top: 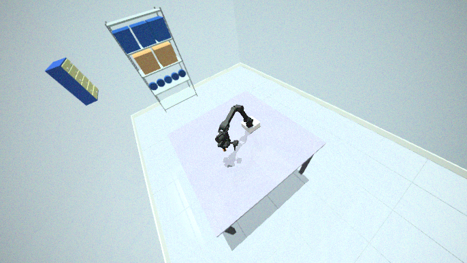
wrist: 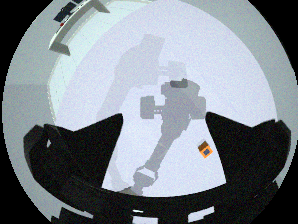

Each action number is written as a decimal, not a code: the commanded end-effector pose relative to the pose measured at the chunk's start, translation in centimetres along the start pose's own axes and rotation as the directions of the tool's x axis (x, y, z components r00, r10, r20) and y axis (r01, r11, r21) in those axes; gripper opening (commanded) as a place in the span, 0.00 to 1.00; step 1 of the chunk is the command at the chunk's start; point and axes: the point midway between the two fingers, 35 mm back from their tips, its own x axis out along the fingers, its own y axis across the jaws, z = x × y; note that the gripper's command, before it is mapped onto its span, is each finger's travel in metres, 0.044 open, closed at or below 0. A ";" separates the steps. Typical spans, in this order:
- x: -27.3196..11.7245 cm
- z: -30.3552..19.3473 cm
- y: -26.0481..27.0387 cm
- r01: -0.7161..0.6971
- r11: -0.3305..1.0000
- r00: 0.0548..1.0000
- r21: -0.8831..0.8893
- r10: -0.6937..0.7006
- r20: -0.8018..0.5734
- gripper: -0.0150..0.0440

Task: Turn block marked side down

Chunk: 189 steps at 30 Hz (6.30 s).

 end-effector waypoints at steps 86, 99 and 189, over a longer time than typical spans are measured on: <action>8.2 -14.5 -12.2 0.355 0.653 0.925 0.669 -0.144 -0.351 0.25; 7.3 -13.9 -12.2 0.355 0.655 0.933 0.667 -0.204 -0.297 0.25; 10.2 -15.8 -11.9 0.356 0.654 0.569 0.668 -0.719 0.400 0.34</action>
